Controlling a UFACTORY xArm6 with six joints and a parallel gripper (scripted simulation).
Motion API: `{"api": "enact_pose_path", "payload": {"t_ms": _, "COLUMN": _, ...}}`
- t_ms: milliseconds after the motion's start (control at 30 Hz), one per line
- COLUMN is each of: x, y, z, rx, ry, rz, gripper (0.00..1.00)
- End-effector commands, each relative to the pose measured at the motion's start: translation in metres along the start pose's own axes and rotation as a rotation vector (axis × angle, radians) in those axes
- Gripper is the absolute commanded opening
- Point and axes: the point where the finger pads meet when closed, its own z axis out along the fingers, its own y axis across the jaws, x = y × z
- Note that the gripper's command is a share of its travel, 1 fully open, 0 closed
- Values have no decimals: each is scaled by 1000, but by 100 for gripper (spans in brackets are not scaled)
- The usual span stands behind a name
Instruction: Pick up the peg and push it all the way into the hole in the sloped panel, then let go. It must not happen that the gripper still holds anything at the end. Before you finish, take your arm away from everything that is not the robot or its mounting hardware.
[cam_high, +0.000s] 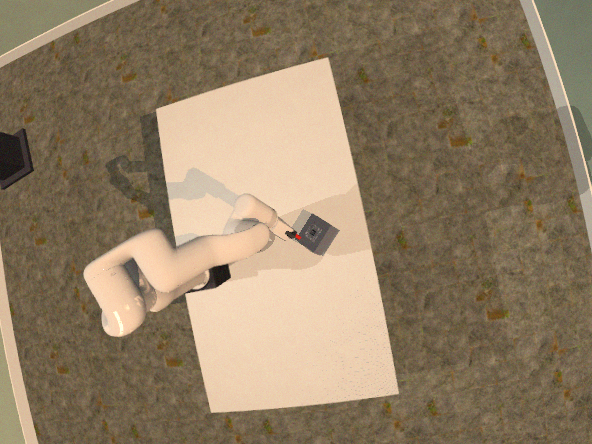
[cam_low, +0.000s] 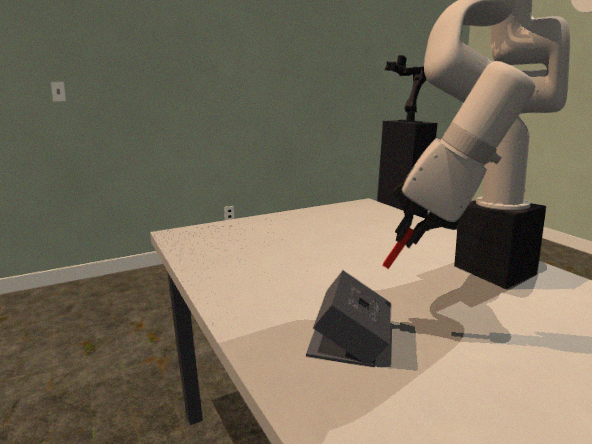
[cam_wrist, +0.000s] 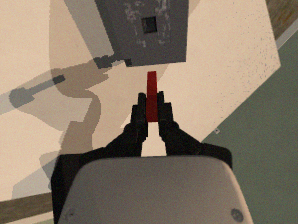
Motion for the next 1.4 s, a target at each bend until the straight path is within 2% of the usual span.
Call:
{"api": "enact_pose_path", "payload": {"t_ms": 0, "x": 12, "y": -3, "z": -8, "rx": -30, "ry": 22, "rz": -15, "gripper": 0}}
{"api": "enact_pose_path", "payload": {"t_ms": 267, "x": 34, "y": -13, "z": -25, "rx": -89, "ry": 67, "rz": -48, "gripper": 0}}
{"api": "enact_pose_path", "payload": {"t_ms": 533, "x": 36, "y": -14, "z": -25, "rx": -94, "ry": 71, "rz": -51, "gripper": 0}}
{"api": "enact_pose_path", "payload": {"t_ms": 1000, "x": 38, "y": -11, "z": 7, "rx": -94, "ry": 71, "rz": -51, "gripper": 0}}
{"api": "enact_pose_path", "payload": {"t_ms": 1367, "x": 40, "y": -9, "z": 25, "rx": -94, "ry": 71, "rz": -51, "gripper": 0}}
